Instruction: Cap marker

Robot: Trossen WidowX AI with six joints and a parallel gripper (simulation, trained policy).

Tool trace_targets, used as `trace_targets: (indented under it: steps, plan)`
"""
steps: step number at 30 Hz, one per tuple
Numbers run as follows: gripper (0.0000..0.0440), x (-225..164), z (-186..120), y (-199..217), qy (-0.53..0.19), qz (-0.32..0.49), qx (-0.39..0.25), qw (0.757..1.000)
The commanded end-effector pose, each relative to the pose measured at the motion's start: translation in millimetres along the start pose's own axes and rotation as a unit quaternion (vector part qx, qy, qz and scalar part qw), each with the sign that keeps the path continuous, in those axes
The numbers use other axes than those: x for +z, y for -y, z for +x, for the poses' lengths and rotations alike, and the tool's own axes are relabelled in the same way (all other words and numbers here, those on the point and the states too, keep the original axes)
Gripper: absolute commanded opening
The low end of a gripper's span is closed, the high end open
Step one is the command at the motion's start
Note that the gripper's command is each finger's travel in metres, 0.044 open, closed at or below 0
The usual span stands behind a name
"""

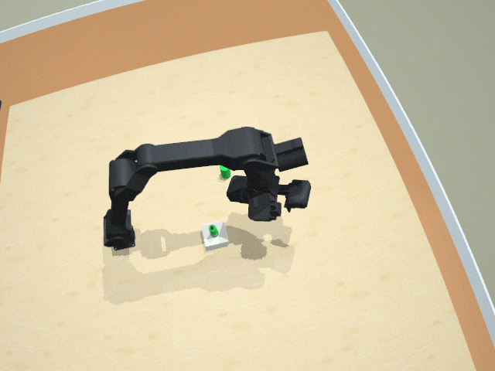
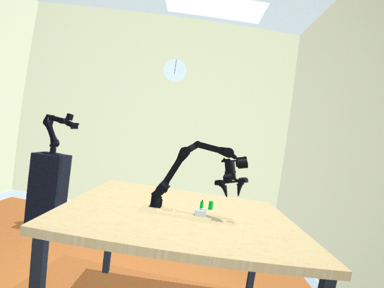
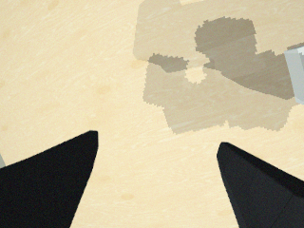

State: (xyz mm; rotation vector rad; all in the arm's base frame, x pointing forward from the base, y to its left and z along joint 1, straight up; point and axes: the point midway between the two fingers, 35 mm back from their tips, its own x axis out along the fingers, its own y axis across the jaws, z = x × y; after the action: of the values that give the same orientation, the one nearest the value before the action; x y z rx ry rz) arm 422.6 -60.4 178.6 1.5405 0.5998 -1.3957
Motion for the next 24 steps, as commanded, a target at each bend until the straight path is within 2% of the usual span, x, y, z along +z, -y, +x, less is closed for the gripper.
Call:
trace_targets:
  steps: [1,24]
  plan:
    - [0.0329,-13.6,1.9,7.0,-0.006,0.002,-0.013,1.0]
    - [0.0333,-79.5,-8.3,57.4,-0.036,0.004,-0.08,0.996]
